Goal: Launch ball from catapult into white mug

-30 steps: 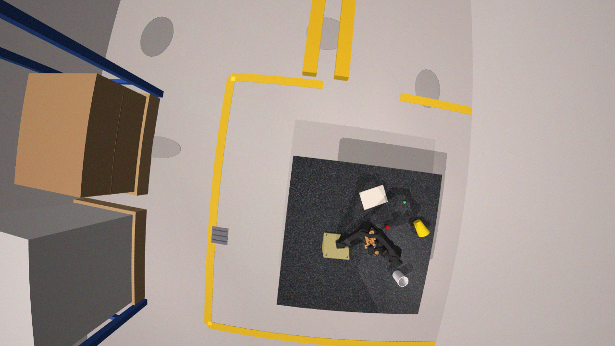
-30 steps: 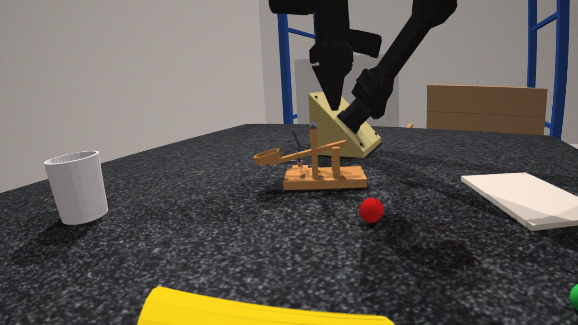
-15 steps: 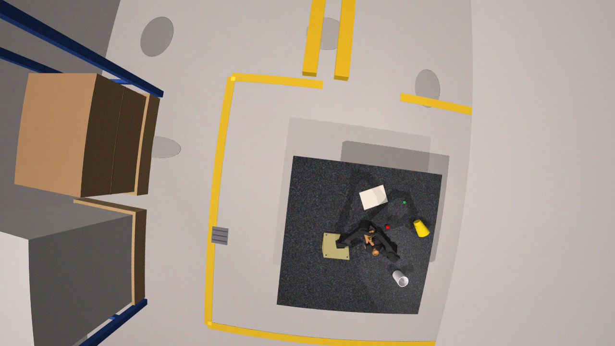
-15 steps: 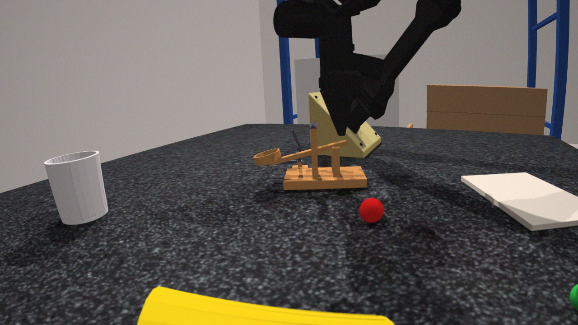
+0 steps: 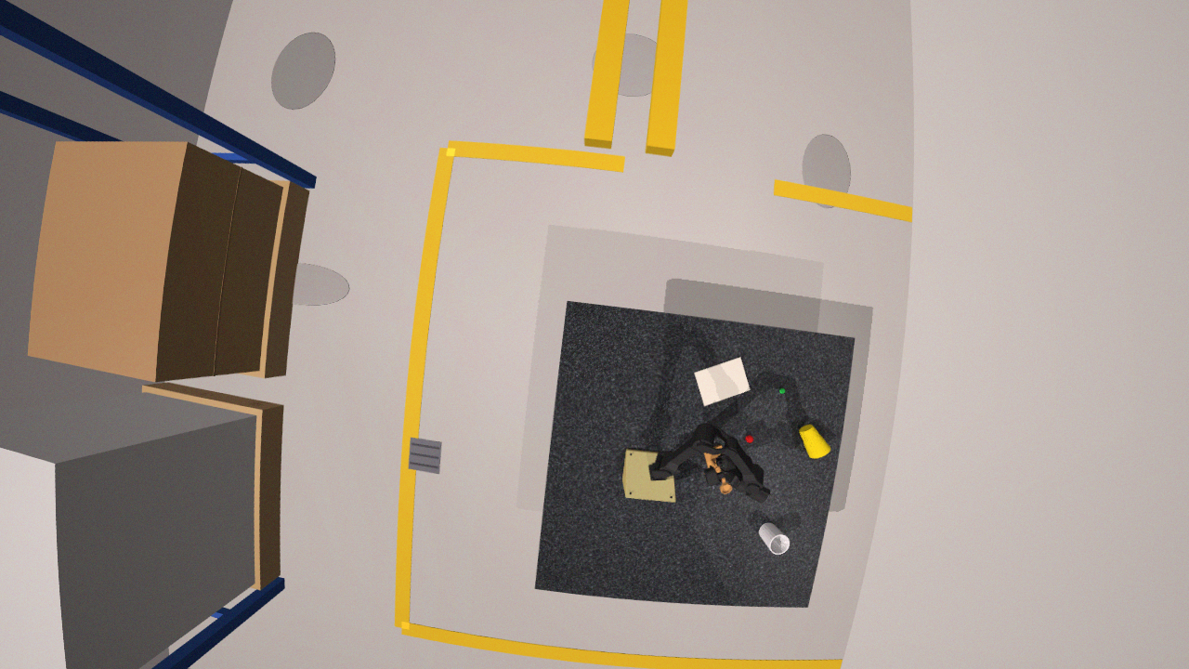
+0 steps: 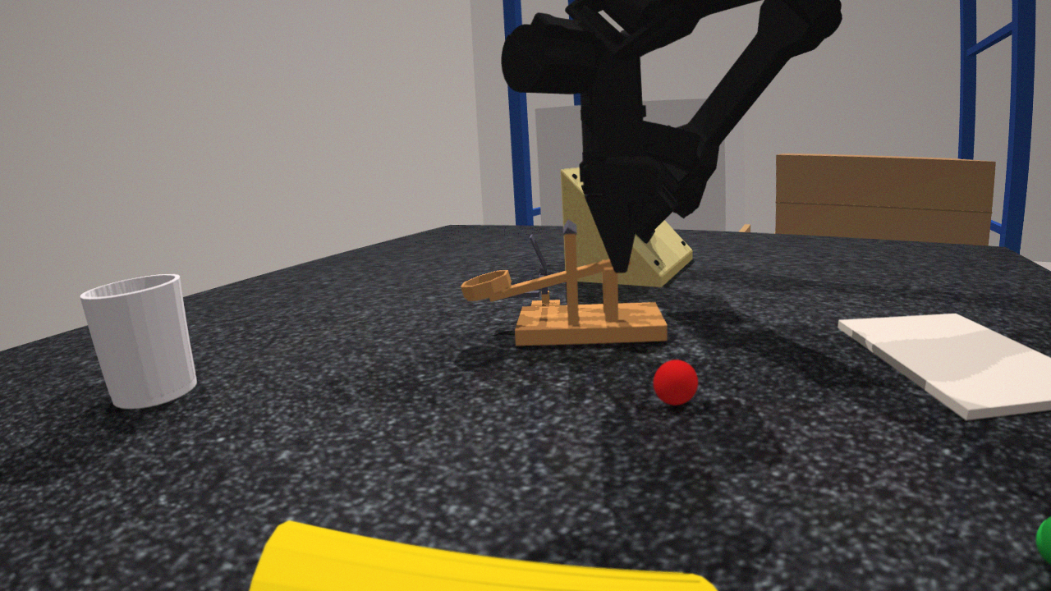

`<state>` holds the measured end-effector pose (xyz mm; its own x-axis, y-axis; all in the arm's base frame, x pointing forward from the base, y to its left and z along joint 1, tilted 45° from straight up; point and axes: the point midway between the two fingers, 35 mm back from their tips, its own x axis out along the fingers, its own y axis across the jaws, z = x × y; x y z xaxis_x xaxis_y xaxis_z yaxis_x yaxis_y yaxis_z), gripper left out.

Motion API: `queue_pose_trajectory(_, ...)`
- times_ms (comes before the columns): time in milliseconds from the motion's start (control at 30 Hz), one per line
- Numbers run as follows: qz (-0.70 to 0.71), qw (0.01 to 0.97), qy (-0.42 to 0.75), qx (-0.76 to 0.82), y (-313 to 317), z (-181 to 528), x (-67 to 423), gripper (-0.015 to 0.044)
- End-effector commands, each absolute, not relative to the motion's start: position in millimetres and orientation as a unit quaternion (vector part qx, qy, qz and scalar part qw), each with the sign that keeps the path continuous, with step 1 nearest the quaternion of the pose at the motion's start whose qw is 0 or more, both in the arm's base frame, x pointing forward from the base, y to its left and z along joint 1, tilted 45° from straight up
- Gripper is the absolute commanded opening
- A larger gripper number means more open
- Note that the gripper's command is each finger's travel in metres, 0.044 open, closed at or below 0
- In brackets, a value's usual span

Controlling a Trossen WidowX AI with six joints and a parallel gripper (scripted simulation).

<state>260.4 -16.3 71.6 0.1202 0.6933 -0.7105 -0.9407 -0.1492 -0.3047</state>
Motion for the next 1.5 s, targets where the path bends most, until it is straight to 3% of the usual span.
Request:
queue_pose_trajectory(0, 0.645, 0.635, 0.156, -0.395, -10, 65, 260, 0.0440)
queue_pose_trajectory(767, 0.646, 0.636, 0.154, -0.394, 13, 44, 262, 0.0440)
queue_pose_trajectory(1167, 0.646, 0.634, 0.154, -0.397, 10, 46, 263, 0.0125)
queue_pose_trajectory(1333, 0.646, 0.634, 0.154, -0.397, 10, 46, 263, 0.0092)
queue_pose_trajectory(1467, 0.646, 0.633, 0.155, -0.397, -17, 73, 259, 0.0000)
